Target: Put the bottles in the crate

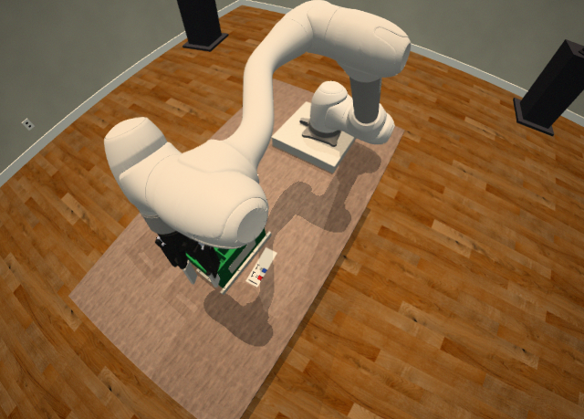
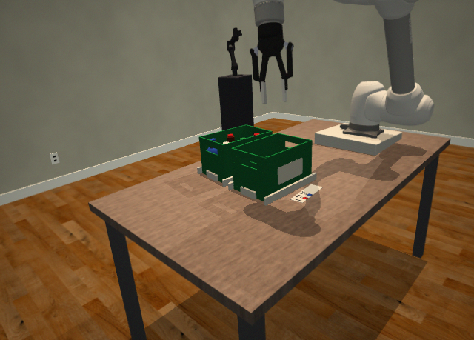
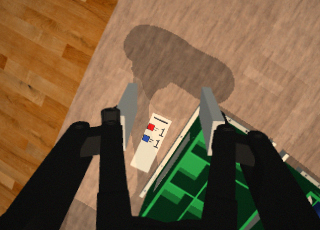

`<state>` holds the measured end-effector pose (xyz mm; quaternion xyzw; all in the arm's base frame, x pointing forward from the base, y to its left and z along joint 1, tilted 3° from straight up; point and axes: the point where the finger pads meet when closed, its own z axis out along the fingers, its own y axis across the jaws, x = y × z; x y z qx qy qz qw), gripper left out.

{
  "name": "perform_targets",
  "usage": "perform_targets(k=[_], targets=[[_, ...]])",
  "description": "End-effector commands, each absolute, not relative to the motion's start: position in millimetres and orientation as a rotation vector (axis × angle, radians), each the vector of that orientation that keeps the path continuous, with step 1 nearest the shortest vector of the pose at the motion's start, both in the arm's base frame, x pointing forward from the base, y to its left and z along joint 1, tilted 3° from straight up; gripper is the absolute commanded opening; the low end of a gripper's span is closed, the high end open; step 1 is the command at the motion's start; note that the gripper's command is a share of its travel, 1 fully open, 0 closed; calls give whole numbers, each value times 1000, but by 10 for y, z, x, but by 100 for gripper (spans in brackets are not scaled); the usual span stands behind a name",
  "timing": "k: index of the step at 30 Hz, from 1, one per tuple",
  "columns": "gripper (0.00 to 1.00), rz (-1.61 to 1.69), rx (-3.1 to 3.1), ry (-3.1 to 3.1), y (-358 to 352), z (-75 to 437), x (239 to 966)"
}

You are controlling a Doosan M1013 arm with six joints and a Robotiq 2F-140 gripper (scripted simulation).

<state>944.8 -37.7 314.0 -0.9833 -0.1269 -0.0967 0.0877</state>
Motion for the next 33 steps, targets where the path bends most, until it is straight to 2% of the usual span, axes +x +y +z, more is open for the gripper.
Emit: perform_targets(k=[1, 33], targets=[[38, -222, -2938, -435, -248, 3148, 9364], [38, -158, -2949, -495, 847, 3177, 8496]])
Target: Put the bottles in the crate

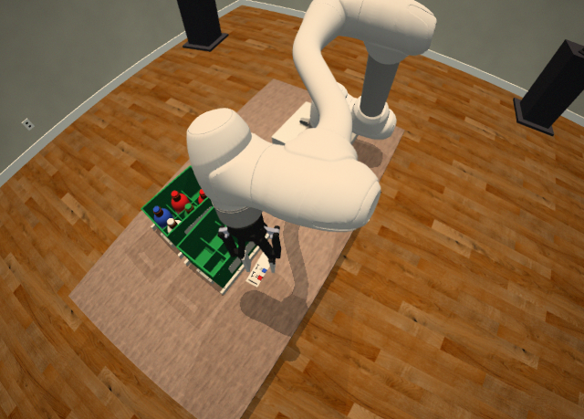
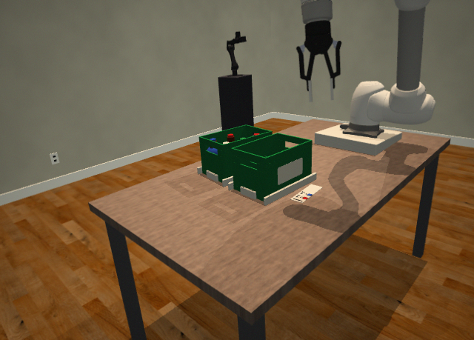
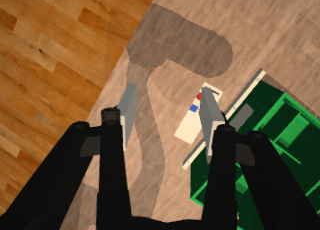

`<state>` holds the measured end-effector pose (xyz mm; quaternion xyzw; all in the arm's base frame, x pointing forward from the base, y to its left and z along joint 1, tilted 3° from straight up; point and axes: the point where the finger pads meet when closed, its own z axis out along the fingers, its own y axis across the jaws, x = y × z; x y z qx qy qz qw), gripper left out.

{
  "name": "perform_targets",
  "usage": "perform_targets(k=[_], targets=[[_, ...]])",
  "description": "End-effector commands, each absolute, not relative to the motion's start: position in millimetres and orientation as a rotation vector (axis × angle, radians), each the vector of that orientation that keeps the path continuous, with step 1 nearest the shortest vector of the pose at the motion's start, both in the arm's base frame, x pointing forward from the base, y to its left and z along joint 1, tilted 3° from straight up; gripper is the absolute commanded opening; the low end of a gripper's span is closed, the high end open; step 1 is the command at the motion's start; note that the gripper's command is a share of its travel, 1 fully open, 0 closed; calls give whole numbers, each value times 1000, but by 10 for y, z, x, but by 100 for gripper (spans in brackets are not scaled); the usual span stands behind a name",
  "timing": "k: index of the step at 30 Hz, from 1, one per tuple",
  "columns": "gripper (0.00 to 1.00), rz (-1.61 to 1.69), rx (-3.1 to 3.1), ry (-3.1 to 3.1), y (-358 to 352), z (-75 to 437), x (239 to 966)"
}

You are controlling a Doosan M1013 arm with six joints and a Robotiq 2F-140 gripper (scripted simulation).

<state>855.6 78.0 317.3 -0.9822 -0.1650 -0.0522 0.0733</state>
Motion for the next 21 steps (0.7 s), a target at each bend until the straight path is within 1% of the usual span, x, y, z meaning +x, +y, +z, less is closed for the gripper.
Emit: perform_targets(k=[1, 16, 18, 21], targets=[[38, -124, -2957, -529, 881, 3177, 8459], [38, -96, -2962, -557, 1318, 3172, 7978], [38, -38, -2976, -621, 1376, 3169, 7897], [38, -38, -2976, -621, 1464, 3165, 7776]])
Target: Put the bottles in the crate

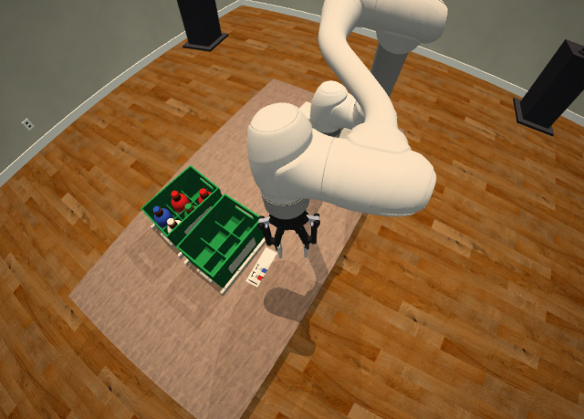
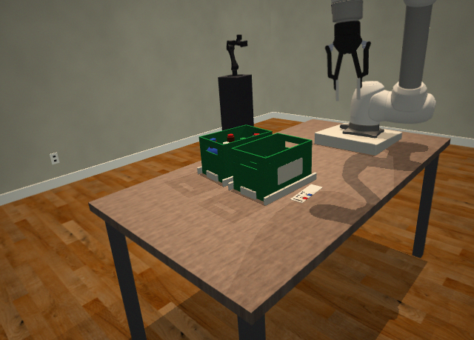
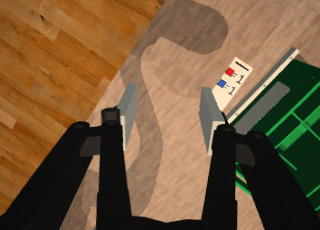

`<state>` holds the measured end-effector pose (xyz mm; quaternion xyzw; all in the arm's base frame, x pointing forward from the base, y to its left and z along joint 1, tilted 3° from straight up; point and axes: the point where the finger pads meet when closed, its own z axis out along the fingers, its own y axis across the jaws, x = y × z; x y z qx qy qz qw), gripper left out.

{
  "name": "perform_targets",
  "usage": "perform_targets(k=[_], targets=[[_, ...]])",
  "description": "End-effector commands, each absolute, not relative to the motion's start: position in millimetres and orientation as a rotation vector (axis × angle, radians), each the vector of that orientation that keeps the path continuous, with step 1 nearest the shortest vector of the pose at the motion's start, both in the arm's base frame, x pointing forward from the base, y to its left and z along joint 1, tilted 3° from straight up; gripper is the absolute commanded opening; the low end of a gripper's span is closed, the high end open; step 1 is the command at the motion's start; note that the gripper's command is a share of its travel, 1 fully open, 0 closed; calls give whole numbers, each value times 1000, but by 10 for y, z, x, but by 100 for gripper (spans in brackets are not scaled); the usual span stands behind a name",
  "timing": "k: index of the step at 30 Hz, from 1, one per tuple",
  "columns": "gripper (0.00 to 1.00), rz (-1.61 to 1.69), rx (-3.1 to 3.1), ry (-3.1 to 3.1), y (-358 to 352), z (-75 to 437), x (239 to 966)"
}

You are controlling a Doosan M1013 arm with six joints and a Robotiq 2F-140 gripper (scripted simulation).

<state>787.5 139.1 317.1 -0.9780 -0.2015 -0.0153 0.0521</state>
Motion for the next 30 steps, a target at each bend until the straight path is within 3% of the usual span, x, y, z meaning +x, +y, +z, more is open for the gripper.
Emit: perform_targets(k=[1, 30], targets=[[38, -38, -2976, -621, 1494, 3164, 7735], [38, 67, -3007, -756, 2135, 3107, 6668]])
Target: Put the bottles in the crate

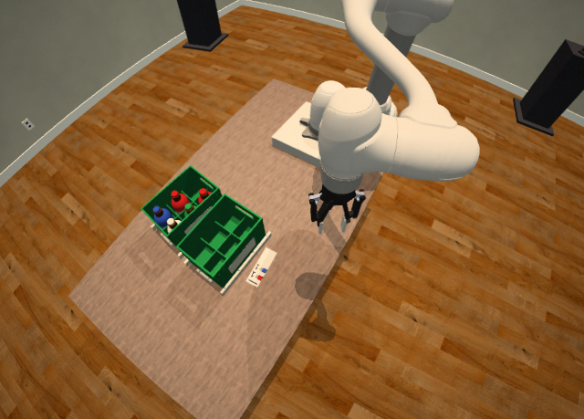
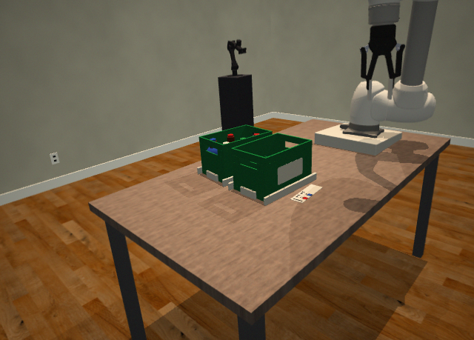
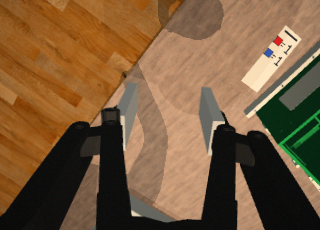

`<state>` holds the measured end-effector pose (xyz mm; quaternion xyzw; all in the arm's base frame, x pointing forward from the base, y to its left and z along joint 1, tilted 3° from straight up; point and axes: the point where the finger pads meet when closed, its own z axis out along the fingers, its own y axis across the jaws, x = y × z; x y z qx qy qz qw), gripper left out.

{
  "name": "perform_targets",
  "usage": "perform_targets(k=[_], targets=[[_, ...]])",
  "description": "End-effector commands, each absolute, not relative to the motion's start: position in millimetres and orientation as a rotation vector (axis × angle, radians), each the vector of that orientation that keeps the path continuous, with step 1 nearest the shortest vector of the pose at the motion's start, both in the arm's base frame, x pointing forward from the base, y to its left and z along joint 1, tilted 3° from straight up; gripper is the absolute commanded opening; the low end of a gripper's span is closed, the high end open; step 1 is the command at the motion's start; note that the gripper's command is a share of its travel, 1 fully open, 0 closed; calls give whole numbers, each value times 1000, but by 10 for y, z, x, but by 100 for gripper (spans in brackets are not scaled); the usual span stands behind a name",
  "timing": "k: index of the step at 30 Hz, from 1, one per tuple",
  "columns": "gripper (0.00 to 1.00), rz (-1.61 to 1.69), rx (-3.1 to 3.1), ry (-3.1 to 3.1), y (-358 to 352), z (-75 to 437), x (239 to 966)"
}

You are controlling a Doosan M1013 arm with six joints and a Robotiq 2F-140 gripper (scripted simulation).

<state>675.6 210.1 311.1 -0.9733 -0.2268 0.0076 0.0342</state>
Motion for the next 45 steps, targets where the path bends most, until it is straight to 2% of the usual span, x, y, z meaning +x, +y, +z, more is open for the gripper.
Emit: perform_targets(k=[1, 12, 32, 45], targets=[[38, 67, -3007, -756, 2154, 3103, 6621], [38, 67, -3007, -756, 2360, 3061, 6119], [38, 67, -3007, -756, 2360, 3061, 6119], [38, 79, -3109, -92, 1869, 2777, 6435]])
